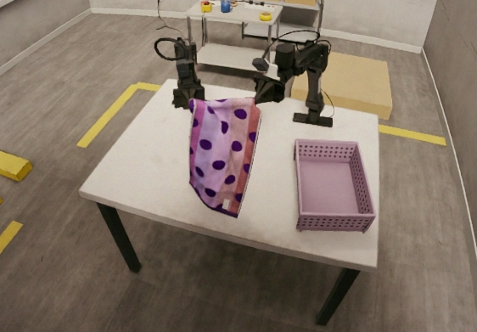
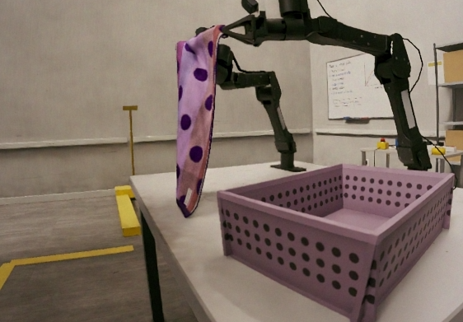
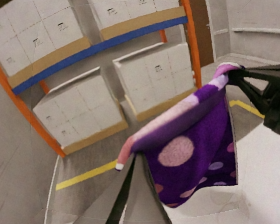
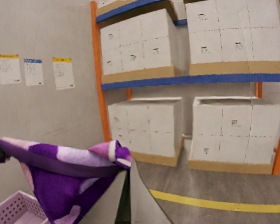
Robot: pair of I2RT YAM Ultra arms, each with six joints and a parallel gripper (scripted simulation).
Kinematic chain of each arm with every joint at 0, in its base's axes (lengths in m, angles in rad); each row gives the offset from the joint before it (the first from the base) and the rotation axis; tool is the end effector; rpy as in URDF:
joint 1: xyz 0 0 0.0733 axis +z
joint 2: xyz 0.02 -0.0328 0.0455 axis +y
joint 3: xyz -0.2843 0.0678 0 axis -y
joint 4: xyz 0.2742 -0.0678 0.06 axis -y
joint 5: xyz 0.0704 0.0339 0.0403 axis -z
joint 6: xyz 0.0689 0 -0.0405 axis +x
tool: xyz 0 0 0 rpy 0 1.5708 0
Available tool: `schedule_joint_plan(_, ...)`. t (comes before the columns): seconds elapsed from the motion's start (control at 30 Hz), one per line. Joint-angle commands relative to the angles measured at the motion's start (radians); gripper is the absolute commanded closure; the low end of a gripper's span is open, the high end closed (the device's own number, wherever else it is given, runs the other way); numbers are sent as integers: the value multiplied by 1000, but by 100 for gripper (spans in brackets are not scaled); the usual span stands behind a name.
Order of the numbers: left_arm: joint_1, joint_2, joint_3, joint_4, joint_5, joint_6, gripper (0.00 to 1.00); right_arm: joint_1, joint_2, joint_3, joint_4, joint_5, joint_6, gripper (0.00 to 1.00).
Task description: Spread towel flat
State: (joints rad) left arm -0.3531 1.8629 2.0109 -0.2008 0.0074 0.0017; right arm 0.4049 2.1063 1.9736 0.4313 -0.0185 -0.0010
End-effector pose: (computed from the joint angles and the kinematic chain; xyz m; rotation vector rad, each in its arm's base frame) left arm 0.4725 -0.1735 0.4833 0.2934 1.6040 -0.2763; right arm 0.5303 0.2299 0.4273 -0.2738 1.2509 0.3594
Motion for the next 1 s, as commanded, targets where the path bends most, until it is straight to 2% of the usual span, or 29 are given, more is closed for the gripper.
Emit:
schedule_joint_plan(0.0,9,-9,16,12,-18,-6,100,-14,-40,10,23,25,6,100)
schedule_joint_plan(0.4,9,-9,16,12,-18,-6,100,-14,-40,10,23,25,6,100)
schedule_joint_plan(0.43,-17,13,-58,88,-18,-6,100,-17,20,23,67,24,6,100)
schedule_joint_plan(0.57,-17,14,-59,93,-18,-6,100,-17,21,25,68,24,6,100)
schedule_joint_plan(0.6,-29,48,-31,197,-17,-7,100,-43,40,26,113,24,5,100)
schedule_joint_plan(0.67,-23,54,-25,201,-18,-6,100,-43,44,31,112,25,5,100)
schedule_joint_plan(0.7,-44,95,-40,318,-23,-6,100,-74,67,32,168,24,3,100)
schedule_joint_plan(0.73,-41,99,-107,379,-16,-7,100,-74,71,38,168,25,4,100)
schedule_joint_plan(0.77,-41,106,-109,403,-17,-6,100,-74,75,44,167,25,5,100)
schedule_joint_plan(0.8,-52,143,-78,505,-17,-7,100,-100,98,49,215,24,3,100)
schedule_joint_plan(0.97,-31,180,-73,598,-17,-4,100,-91,116,75,212,24,7,100)
